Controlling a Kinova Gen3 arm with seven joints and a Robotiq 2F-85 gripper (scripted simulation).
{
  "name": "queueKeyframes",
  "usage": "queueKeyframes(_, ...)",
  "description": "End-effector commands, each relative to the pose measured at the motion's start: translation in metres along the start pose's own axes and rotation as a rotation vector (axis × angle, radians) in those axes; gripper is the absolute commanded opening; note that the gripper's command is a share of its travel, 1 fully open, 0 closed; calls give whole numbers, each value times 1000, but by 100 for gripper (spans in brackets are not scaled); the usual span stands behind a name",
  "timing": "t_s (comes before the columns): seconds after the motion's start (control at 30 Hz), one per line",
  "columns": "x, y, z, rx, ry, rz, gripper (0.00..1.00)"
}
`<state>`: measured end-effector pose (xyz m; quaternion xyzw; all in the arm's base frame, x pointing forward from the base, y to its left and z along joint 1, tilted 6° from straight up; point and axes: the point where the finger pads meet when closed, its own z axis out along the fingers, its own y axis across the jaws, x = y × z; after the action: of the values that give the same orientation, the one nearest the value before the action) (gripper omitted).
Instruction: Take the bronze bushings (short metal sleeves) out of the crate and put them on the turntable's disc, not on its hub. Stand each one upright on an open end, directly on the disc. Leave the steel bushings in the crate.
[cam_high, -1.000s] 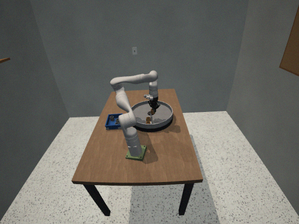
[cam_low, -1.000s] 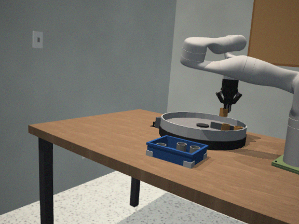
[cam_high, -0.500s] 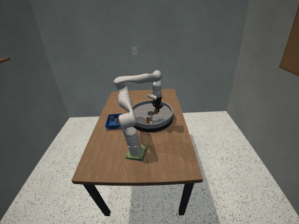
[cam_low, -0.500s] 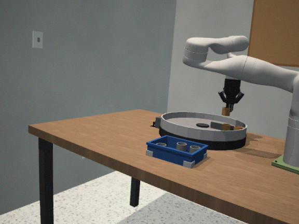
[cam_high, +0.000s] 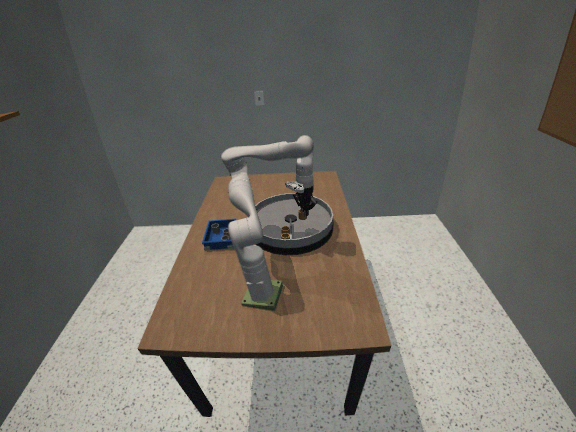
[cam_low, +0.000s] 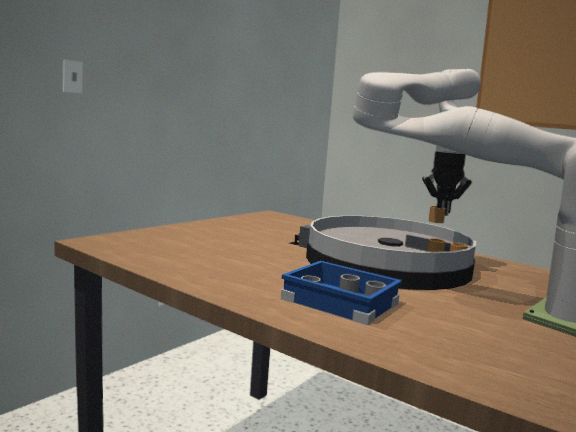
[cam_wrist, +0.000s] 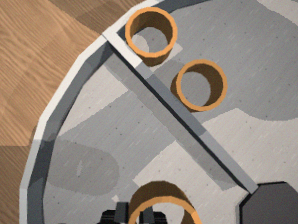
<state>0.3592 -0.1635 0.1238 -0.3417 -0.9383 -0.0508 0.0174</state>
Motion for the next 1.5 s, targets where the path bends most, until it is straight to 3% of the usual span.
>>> queueKeyframes(0.0,-4,-1,0,2,-6,-15,0)
queueKeyframes(1.47,-8,-1,0,2,-7,-16,0)
